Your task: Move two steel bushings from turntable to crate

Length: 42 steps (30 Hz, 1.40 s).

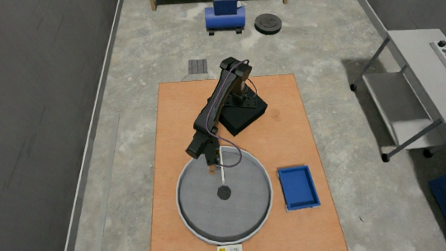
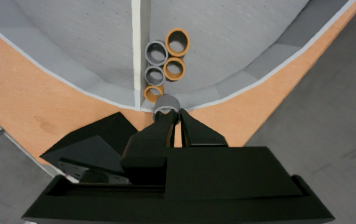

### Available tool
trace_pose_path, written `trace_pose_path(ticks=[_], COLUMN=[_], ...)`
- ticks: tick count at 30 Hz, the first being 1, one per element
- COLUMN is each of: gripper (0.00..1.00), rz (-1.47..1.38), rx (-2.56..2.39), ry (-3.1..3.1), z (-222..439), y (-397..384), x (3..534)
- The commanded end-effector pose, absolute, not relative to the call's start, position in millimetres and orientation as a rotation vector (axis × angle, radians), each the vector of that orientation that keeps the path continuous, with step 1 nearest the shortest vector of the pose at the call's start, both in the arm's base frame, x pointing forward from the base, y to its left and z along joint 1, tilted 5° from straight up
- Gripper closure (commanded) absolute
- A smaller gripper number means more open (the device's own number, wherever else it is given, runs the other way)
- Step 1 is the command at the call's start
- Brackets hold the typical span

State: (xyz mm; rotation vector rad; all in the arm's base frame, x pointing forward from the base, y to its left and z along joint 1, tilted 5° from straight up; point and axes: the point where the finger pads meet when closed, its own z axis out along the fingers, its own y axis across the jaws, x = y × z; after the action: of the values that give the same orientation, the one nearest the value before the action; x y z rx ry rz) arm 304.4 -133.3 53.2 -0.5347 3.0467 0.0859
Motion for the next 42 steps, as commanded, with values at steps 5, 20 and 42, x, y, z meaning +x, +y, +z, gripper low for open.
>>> trace_pose_path(ticks=[5,20,42], gripper=[1.0,1.0,1.0], rz=[0.041,0.06,0.058], rx=[-0.532,-0.535,-0.536], ry=[2.98,3.014,3.025], z=[74.7,66.9,76.5], y=[-124.2,-75.4,68.7], x=[321.6,322.6,366.9])
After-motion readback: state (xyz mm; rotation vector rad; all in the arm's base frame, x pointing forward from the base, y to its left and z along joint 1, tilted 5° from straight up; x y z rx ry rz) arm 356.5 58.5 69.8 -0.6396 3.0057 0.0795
